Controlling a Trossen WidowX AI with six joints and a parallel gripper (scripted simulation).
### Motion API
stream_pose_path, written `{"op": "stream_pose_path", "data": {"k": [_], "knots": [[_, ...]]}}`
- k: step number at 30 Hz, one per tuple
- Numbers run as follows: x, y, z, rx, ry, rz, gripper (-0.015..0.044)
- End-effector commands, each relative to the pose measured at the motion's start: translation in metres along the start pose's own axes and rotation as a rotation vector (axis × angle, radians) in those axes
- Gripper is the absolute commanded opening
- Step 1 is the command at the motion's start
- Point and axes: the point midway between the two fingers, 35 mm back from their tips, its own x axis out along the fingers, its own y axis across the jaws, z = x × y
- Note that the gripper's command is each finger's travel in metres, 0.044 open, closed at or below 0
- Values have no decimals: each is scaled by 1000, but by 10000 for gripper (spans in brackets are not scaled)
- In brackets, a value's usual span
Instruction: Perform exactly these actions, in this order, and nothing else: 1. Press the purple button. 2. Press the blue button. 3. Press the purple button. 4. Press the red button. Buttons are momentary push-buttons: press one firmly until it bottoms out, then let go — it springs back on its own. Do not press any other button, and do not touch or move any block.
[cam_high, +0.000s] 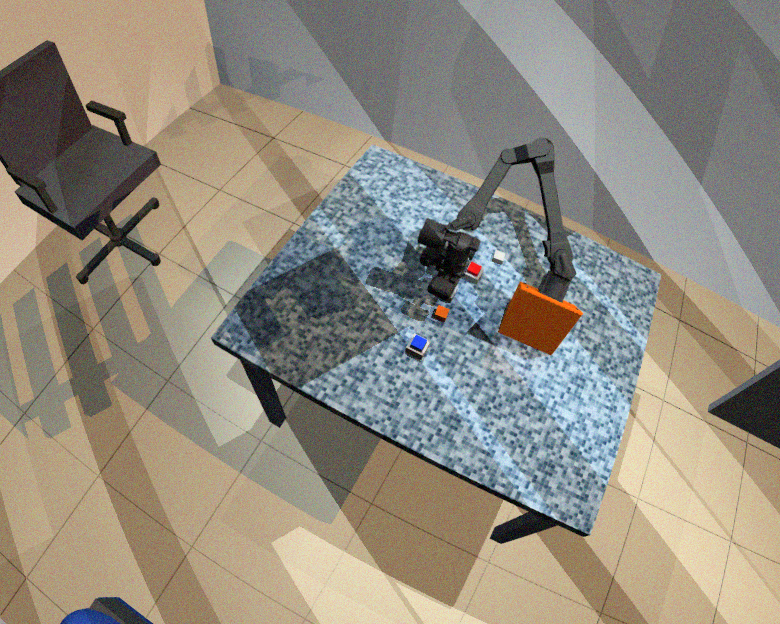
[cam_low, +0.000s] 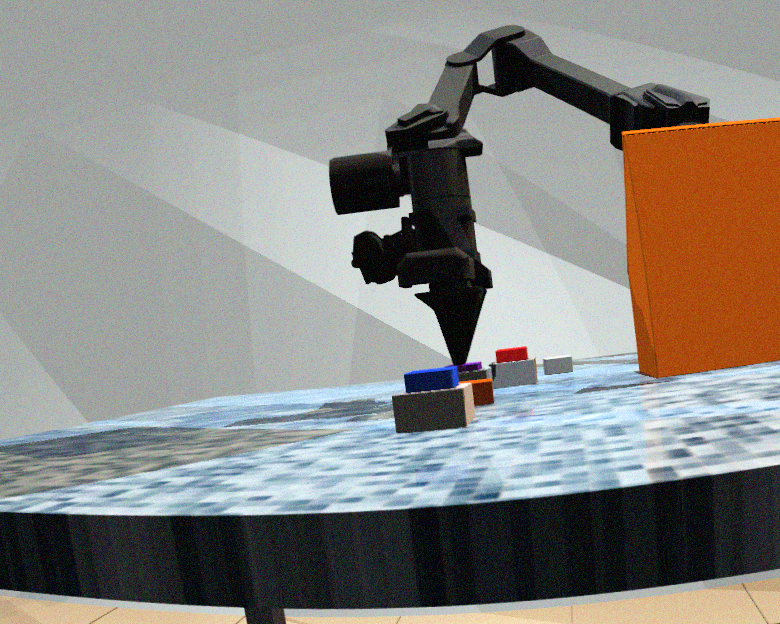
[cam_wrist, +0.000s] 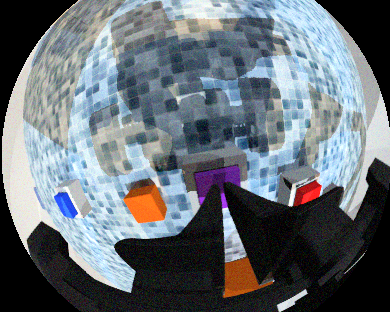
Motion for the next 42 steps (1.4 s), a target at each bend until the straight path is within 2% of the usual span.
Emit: {"op": "stream_pose_path", "data": {"k": [1, 12, 17, 22, 27, 34, 42], "knots": [[3, 1, -3, -11, 9, -4, 20], [3, 1, -3, -11, 9, -4, 20], [-30, 1, -2, -10, 8, -2, 20], [-35, 2, -2, -11, 8, -1, 20], [-92, 2, -1, -10, 8, 2, 20], [-94, 0, -1, -10, 8, 2, 20], [-95, -75, -27, -13, 9, 2, 20]]}}
